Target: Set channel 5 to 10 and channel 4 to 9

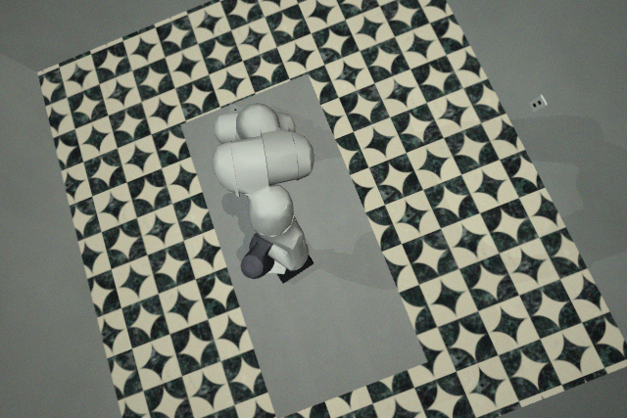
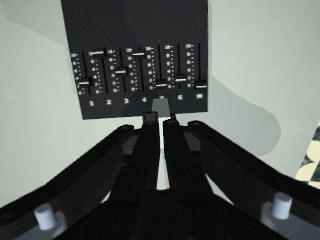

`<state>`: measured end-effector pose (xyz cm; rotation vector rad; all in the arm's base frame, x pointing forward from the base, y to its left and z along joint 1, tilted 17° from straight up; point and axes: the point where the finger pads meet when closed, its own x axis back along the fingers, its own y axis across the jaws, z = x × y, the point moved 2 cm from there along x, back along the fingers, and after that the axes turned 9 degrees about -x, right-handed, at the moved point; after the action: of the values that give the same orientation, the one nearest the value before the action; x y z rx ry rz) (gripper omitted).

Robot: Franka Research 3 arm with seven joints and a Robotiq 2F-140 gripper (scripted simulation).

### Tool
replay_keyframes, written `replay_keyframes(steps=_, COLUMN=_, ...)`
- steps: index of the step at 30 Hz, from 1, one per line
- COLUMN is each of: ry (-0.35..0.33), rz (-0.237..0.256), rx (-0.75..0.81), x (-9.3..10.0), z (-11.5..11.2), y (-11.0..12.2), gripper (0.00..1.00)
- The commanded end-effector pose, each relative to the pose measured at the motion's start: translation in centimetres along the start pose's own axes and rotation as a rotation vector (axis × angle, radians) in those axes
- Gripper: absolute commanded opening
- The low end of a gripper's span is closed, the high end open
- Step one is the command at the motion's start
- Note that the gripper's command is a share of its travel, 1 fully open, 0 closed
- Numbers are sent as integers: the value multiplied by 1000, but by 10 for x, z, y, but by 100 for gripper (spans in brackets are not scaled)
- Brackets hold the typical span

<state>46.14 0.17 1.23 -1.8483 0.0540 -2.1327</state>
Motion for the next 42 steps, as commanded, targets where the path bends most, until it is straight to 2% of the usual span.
replay_keyframes(steps=1, ry=6, rz=-3, rx=12, x=-1, z=2, y=1, gripper=0)
replay_keyframes(steps=42, ry=6, rz=-3, rx=12, x=-4, z=2, y=2, gripper=0)
